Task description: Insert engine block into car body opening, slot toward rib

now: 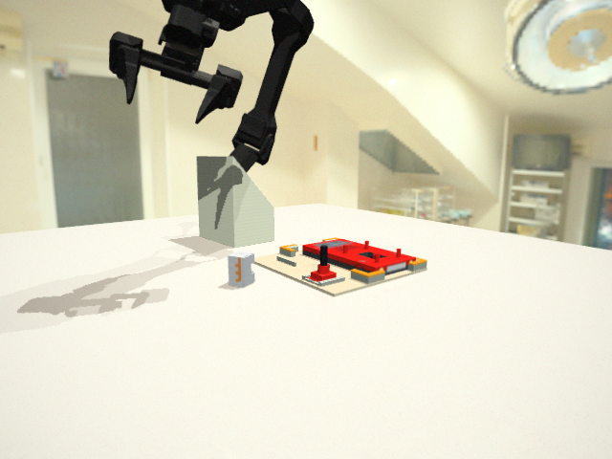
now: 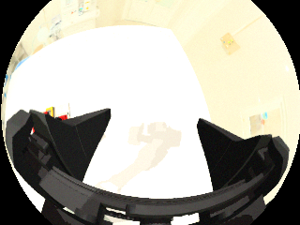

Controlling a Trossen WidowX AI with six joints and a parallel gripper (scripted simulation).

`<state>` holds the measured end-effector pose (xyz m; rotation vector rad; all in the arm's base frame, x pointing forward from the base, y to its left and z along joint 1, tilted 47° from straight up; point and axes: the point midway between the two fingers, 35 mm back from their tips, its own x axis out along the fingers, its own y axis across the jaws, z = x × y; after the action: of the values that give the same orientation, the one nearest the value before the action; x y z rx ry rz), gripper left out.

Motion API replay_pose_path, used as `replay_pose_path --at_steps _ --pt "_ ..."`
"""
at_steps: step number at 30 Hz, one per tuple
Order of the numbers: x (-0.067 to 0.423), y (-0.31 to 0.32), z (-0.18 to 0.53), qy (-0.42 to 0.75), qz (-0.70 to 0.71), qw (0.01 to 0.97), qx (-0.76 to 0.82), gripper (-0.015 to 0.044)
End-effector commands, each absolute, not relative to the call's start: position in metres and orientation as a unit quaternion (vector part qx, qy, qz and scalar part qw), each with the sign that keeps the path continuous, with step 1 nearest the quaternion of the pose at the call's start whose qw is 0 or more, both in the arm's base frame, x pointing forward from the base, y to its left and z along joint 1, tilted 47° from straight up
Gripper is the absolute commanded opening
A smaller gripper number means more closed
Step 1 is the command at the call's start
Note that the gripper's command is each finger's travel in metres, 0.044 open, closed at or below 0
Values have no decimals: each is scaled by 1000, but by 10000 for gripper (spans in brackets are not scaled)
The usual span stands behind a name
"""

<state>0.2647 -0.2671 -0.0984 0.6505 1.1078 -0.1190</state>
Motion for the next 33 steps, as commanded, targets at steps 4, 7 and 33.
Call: replay_pose_path --at_steps 4,7,33 --pt "278 -230 -110 552 42 791 263 440" --pt "282 -213 -114 565 86 784 242 440" --pt "289 -94 -122 575 415 694 125 440"
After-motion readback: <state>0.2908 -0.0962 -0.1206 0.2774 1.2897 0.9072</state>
